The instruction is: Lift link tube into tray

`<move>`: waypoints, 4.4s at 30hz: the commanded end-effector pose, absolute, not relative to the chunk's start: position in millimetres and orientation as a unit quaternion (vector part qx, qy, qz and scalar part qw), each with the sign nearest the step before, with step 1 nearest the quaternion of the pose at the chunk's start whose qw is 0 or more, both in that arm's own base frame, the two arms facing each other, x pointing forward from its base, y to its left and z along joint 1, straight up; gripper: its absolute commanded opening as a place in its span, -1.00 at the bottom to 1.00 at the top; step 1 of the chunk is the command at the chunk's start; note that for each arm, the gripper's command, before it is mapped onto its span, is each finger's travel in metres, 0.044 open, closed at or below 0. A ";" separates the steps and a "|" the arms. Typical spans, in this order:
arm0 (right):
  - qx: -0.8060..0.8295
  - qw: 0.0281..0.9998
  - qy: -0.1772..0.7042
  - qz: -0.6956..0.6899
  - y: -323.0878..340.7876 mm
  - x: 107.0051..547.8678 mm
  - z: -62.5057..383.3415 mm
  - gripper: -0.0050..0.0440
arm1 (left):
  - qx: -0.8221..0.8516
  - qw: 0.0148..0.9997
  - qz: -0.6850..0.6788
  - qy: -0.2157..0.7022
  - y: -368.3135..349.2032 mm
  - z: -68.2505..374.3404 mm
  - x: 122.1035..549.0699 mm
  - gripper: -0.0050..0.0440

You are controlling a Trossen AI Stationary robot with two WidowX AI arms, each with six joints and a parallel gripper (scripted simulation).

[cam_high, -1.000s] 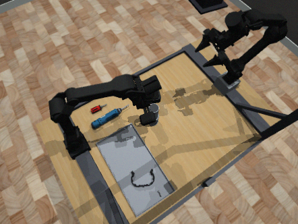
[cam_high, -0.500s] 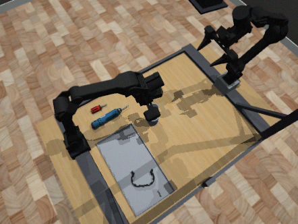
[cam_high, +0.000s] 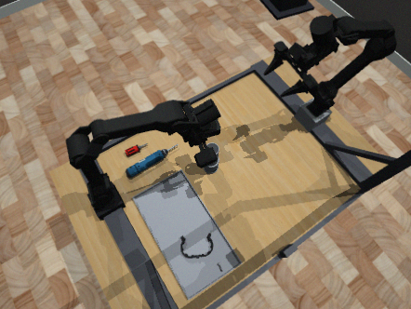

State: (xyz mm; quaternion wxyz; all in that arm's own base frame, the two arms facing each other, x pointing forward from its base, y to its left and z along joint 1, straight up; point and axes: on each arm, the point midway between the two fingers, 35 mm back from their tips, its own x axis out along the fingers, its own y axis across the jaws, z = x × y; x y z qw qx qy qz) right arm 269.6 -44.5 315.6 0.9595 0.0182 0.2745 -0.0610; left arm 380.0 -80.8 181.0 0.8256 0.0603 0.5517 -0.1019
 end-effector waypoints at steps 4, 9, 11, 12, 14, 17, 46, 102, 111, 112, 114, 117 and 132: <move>0.028 0.957 0.273 -0.093 -66.6 294.4 272.9 1.00 | 0.067 0.860 -0.154 0.482 -66.2 175.8 368.3 0.65; 0.030 0.956 0.272 -0.103 -74.1 300.4 255.6 1.00 | 0.073 0.873 -0.195 0.441 -55.8 160.5 358.6 0.65; 0.030 0.956 0.272 -0.105 -75.4 301.3 252.5 1.00 | 0.074 0.877 -0.211 0.425 -51.2 153.3 354.2 0.65; 0.030 0.956 0.274 -0.105 -75.7 301.7 250.7 1.00 | 0.075 0.878 -0.219 0.418 -49.0 148.8 352.3 0.65; 0.030 0.956 0.274 -0.105 -75.7 301.7 250.7 1.00 | 0.075 0.878 -0.219 0.418 -49.0 148.8 352.3 0.65; 0.030 0.956 0.272 -0.106 -75.9 301.5 250.7 1.00 | 0.081 0.890 -0.243 0.376 -42.2 142.5 351.8 0.65; 0.028 0.958 0.265 -0.103 -74.5 302.1 256.9 1.00 | 0.098 0.906 -0.340 0.234 -21.6 106.5 352.1 0.65; 0.028 0.958 0.265 -0.103 -74.5 302.1 256.9 1.00 | 0.096 0.906 -0.341 0.231 -68.7 67.0 402.1 0.32; 0.028 0.958 0.265 -0.103 -74.5 302.1 256.9 1.00 | 0.096 0.906 -0.341 0.231 -68.7 67.0 402.1 0.11; 0.028 0.958 0.265 -0.103 -74.5 302.1 256.9 1.00 | 0.096 0.906 -0.341 0.231 -68.7 67.0 402.1 0.08; 0.028 0.958 0.265 -0.103 -74.5 302.1 256.9 1.00 | 0.096 0.906 -0.341 0.231 -68.7 67.0 402.1 0.03; 0.028 0.958 0.265 -0.103 -74.5 302.1 256.9 1.00 | 0.096 0.906 -0.341 0.231 -68.7 67.0 402.1 0.00; 0.028 0.958 0.265 -0.103 -74.5 302.1 256.9 1.00 | 0.099 0.908 -0.340 0.222 -70.1 91.4 409.8 0.07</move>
